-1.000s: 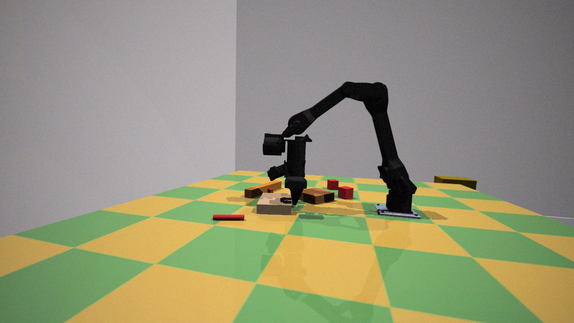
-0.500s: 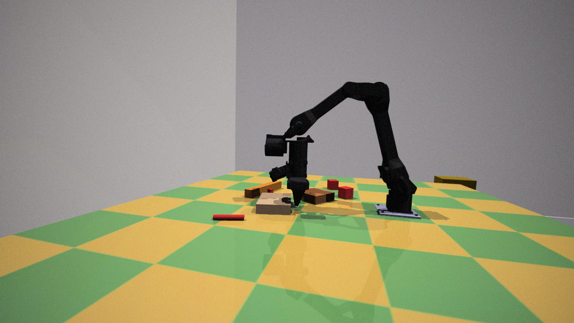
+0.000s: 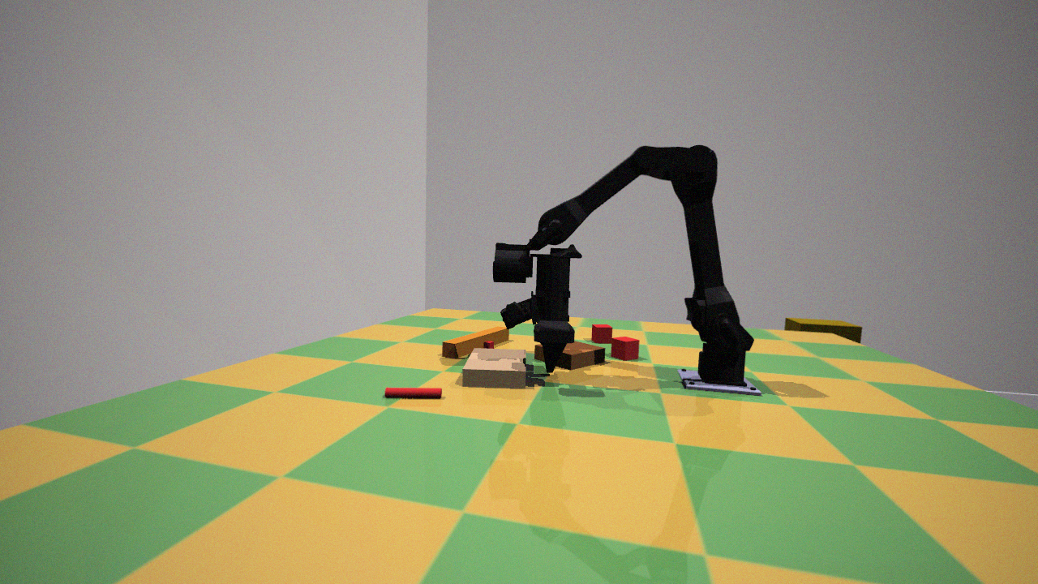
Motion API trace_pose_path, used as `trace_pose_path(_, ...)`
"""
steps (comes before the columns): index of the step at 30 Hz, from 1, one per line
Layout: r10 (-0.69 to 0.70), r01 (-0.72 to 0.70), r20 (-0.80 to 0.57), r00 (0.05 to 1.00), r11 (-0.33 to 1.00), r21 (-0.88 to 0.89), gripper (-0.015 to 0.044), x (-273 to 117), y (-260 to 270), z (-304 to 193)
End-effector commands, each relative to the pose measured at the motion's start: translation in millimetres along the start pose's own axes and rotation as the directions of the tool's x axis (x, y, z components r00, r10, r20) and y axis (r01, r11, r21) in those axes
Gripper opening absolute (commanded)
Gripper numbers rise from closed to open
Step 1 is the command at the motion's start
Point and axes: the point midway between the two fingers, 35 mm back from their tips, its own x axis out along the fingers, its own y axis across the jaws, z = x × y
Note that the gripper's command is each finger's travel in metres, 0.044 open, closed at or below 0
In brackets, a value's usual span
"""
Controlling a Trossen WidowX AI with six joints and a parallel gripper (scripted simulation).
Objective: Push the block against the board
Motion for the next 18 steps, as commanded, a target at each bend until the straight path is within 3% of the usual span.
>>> trace_pose_path(1,0.001,-0.001,-0.002,1.0,1.0,-0.005,0.0,0.9,0.0,-7.4)
trace_pose_path(6,0.0,0.0,-0.001,1.0,1.0,0.0,0.0,-2.5,-0.1,-7.7)
trace_pose_path(10,0.001,-0.001,-0.002,1.0,1.0,-0.004,0.0,-50.8,-0.1,-7.5)
trace_pose_path(18,-0.003,0.003,-0.005,1.0,1.0,0.002,0.0,-55.8,2.2,6.3)
